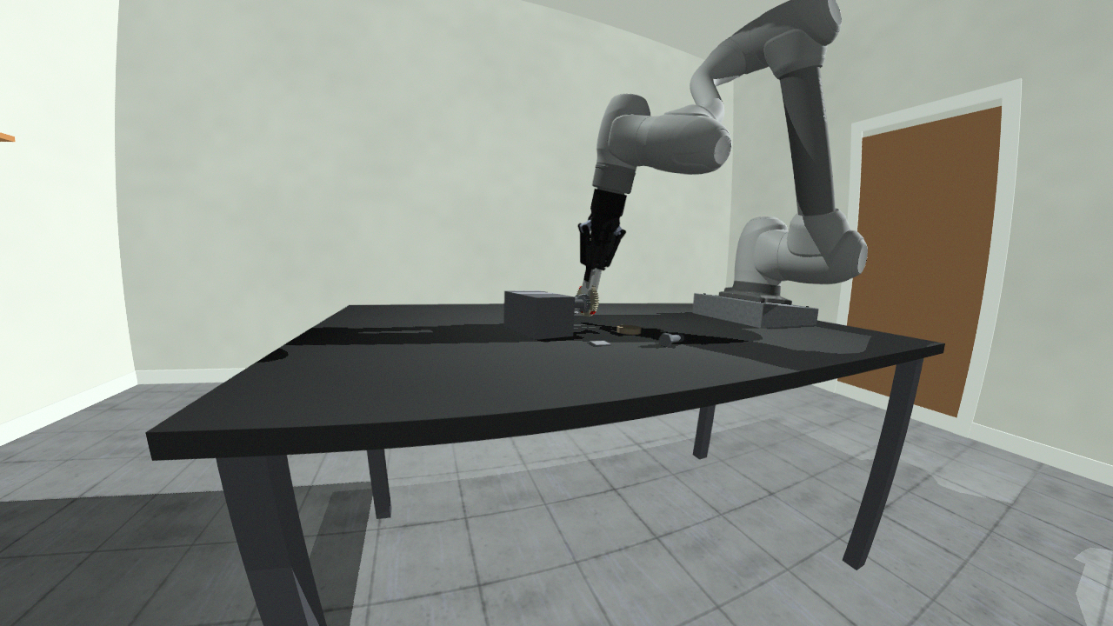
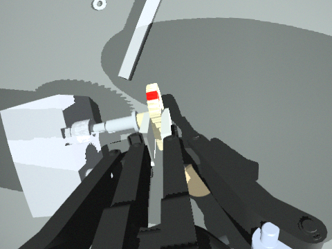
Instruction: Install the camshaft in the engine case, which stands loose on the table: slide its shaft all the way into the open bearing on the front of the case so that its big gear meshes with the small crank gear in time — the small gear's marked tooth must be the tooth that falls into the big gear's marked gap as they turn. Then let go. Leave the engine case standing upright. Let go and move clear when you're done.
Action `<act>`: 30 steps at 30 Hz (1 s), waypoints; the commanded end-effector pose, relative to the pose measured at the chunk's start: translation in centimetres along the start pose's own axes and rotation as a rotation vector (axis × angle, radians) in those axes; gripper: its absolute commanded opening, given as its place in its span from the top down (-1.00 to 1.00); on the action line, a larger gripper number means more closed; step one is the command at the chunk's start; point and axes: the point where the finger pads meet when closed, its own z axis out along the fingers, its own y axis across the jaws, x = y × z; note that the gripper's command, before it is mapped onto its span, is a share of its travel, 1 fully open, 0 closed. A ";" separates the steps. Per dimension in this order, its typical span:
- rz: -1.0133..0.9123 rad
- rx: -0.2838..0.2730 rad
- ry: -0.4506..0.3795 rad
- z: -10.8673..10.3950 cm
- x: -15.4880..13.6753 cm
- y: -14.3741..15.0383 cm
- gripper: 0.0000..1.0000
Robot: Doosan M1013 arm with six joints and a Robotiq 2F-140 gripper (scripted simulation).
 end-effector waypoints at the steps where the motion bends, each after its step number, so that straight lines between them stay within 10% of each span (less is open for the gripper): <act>1: 0.000 0.000 0.000 0.0 0.0 -0.2 0.90; 30: 0.000 0.000 0.000 0.0 0.0 -0.5 0.90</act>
